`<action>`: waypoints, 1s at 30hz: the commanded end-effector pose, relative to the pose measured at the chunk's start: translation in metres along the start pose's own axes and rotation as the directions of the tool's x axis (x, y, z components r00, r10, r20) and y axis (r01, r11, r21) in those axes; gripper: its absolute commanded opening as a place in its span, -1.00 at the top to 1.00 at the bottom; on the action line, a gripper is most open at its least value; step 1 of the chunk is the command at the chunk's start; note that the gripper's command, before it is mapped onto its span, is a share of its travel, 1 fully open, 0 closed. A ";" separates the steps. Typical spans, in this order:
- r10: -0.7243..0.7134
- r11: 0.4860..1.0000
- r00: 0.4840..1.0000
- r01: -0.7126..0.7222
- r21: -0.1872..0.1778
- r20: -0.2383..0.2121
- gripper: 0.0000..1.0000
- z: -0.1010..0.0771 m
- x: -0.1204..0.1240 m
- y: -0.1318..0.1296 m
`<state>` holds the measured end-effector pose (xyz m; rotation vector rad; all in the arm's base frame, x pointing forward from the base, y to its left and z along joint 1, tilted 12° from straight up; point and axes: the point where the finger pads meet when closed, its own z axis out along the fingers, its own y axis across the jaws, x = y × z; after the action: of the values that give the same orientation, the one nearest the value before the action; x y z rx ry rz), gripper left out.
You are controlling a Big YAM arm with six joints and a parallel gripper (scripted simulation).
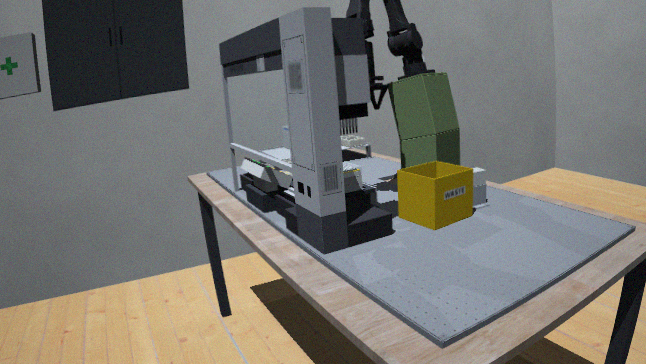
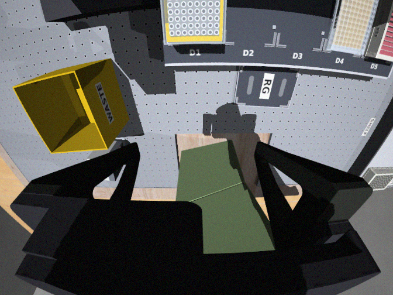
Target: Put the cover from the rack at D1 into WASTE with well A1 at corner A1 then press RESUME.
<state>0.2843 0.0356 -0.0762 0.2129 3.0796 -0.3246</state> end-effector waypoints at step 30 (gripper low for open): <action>-0.030 1.000 0.999 0.030 -0.005 0.027 -1.00 -0.007 -0.148 0.013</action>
<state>0.4138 0.0199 -0.0702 0.2105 3.0738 -0.3254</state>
